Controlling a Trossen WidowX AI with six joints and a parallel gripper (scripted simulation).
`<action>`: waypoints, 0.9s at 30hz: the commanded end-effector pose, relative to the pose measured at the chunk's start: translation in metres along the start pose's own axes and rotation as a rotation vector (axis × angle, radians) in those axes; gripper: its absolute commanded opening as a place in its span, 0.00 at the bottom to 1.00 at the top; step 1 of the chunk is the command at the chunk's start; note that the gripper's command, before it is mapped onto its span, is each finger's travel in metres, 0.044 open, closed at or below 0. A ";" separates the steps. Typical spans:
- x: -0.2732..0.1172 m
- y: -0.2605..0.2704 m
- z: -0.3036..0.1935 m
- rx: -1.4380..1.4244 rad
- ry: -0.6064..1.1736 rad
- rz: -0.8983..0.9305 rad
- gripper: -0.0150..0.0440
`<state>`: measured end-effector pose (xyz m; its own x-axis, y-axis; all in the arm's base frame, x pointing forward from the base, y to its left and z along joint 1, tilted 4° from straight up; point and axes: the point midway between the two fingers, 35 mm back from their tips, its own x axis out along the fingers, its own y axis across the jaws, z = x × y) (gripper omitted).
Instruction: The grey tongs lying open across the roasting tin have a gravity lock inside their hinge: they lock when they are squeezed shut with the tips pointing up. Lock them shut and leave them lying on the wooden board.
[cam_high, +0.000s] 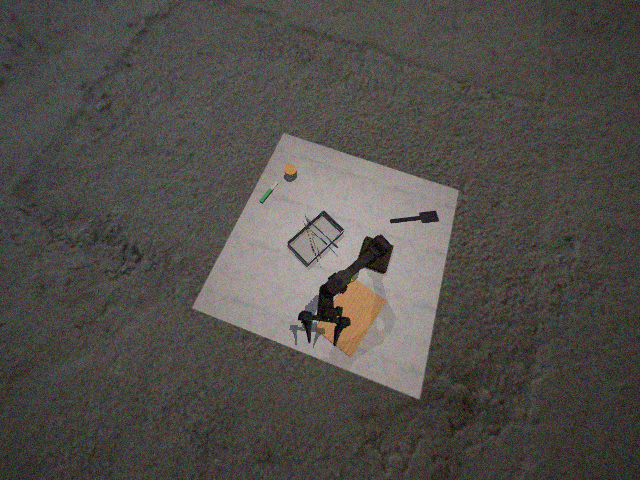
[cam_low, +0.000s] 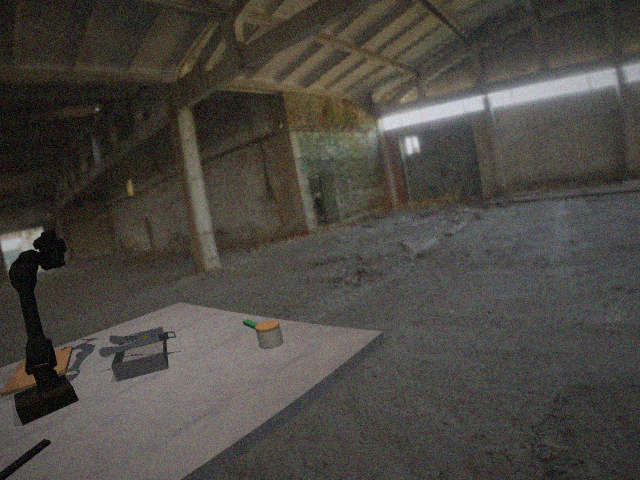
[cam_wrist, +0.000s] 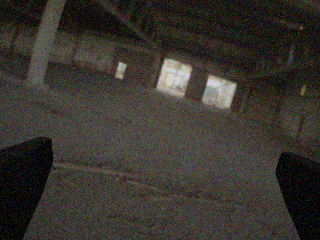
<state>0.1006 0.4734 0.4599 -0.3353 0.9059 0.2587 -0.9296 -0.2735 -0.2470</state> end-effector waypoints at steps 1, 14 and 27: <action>-0.026 -0.044 -0.032 0.116 0.118 -0.140 1.00; -0.186 -0.155 -0.146 0.625 0.503 -0.733 1.00; -0.403 -0.149 -0.211 1.170 0.771 -1.406 1.00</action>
<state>0.4016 0.2580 0.2149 0.4355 0.5747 -0.6929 -0.3355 0.8179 0.4675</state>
